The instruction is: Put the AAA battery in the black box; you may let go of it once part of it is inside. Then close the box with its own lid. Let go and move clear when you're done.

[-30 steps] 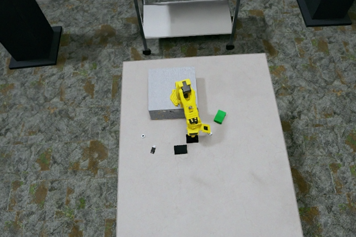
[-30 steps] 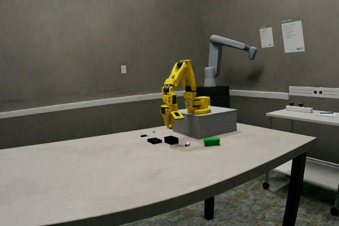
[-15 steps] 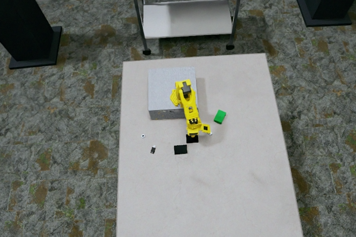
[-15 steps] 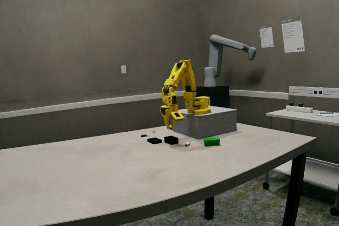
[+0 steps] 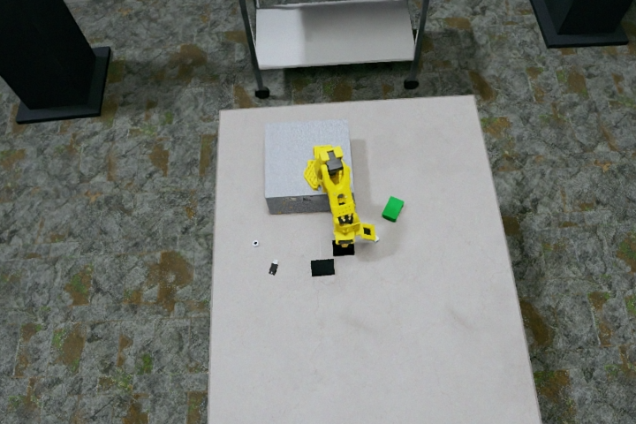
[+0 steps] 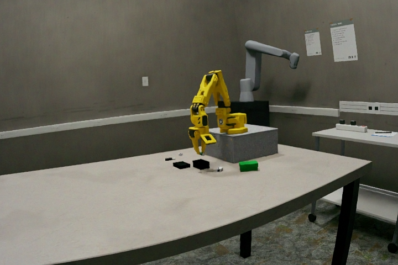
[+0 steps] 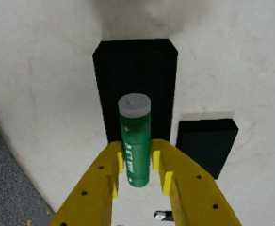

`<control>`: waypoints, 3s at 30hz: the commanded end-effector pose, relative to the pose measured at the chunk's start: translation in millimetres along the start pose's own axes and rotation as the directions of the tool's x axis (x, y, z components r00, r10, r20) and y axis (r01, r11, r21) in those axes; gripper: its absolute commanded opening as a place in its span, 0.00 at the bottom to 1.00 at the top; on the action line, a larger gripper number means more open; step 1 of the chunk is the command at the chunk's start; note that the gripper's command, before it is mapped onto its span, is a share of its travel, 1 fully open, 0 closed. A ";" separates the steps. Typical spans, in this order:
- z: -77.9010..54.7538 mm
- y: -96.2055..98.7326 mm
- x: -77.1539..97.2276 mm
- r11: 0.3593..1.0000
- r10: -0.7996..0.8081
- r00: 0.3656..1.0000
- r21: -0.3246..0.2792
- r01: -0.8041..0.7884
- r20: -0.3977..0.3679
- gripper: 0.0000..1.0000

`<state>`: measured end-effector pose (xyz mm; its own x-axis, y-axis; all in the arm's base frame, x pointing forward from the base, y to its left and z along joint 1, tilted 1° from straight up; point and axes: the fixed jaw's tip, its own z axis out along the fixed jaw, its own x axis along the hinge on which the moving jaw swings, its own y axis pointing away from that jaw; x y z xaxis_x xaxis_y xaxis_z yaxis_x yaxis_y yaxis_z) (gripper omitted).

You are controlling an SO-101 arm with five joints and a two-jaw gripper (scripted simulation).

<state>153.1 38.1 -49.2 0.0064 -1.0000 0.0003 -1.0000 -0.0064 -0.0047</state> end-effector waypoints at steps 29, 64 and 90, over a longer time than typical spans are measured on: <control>16.6 -1.5 0.9 1.000 0.000 1.000 0.005 0.000 0.002 0.03; 5.5 0.6 2.0 1.000 0.000 1.000 0.005 0.000 0.002 0.03; 2.6 1.4 2.3 1.000 0.000 1.000 0.005 0.000 0.002 0.03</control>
<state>153.9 37.8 -53.3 0.0064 -1.0000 -0.0021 -0.9999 -0.0064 -0.0151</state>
